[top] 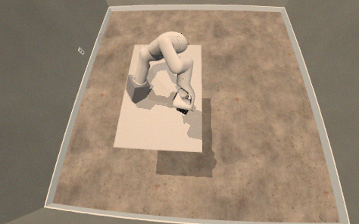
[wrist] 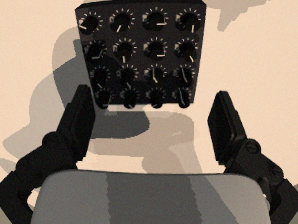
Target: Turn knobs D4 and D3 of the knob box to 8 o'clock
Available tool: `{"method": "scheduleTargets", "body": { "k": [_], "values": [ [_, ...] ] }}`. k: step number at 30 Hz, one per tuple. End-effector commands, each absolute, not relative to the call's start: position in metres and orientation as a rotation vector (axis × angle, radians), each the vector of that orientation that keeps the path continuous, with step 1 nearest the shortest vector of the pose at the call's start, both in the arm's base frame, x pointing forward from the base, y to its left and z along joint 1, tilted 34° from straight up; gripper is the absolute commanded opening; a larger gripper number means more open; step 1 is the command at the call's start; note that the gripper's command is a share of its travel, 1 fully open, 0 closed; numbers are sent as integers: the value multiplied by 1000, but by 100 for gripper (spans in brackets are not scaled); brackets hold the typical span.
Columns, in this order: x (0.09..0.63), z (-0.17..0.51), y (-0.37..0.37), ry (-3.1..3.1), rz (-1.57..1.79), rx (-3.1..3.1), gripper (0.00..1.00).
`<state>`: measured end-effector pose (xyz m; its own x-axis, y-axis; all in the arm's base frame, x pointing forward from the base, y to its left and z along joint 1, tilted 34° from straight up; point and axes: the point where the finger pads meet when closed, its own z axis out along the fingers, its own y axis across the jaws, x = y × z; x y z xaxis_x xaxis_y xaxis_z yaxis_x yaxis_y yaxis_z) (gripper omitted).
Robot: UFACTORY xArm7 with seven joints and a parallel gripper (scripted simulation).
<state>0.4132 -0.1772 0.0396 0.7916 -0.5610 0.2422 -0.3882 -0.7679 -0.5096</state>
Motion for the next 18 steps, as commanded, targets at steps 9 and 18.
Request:
{"method": "scheduleTargets", "body": {
  "k": [9,18],
  "values": [
    [406,38,-174,715,-539,-2542,100],
    [390,32,-165,715,-539,-2542,100]
  ]
}}
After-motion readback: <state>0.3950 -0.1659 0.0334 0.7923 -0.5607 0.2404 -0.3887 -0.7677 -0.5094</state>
